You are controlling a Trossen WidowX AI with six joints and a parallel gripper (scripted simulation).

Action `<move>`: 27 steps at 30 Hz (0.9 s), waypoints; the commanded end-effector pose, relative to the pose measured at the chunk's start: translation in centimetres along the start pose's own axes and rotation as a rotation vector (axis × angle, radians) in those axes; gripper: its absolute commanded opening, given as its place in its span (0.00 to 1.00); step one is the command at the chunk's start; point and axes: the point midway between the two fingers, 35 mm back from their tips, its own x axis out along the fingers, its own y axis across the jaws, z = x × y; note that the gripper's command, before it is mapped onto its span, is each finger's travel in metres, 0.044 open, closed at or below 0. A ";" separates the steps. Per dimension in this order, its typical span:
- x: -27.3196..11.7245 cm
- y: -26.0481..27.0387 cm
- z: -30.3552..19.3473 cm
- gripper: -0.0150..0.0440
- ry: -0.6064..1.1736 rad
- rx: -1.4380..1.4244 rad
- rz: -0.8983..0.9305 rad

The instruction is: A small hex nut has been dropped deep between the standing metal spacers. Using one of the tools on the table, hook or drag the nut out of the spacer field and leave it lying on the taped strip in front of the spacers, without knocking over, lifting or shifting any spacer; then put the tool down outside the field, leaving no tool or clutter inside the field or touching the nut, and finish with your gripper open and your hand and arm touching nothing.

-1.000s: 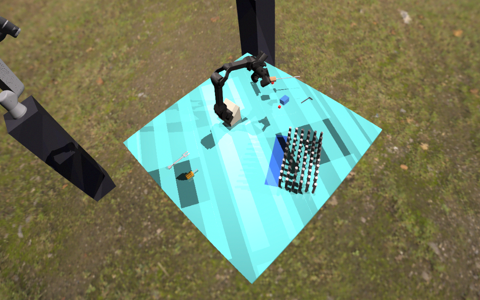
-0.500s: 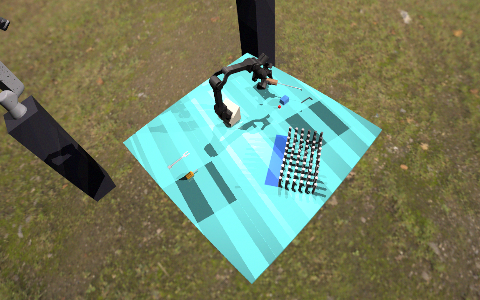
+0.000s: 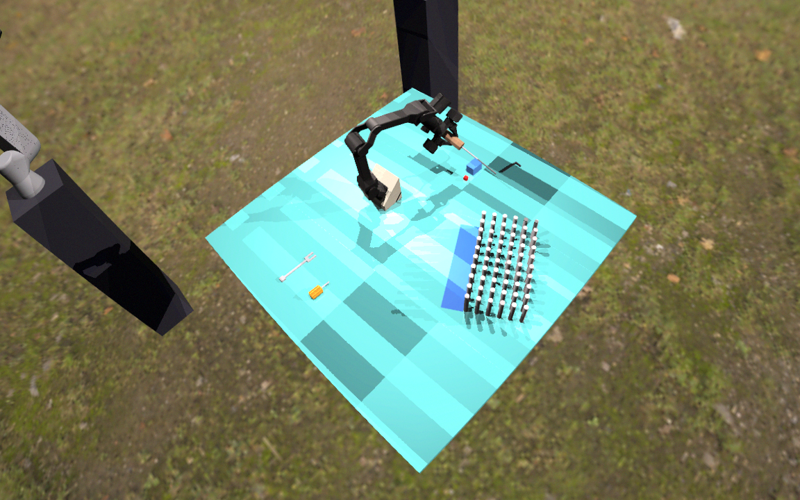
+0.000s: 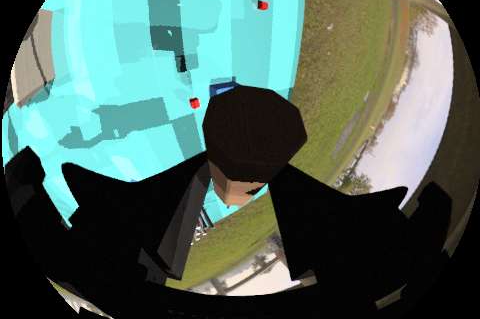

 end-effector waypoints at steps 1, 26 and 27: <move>-0.5 0.4 -1.1 0.25 0.010 0.147 -0.006; -2.7 3.4 -7.0 0.25 0.035 1.013 -0.029; -2.8 3.5 -7.2 0.25 0.036 1.048 -0.030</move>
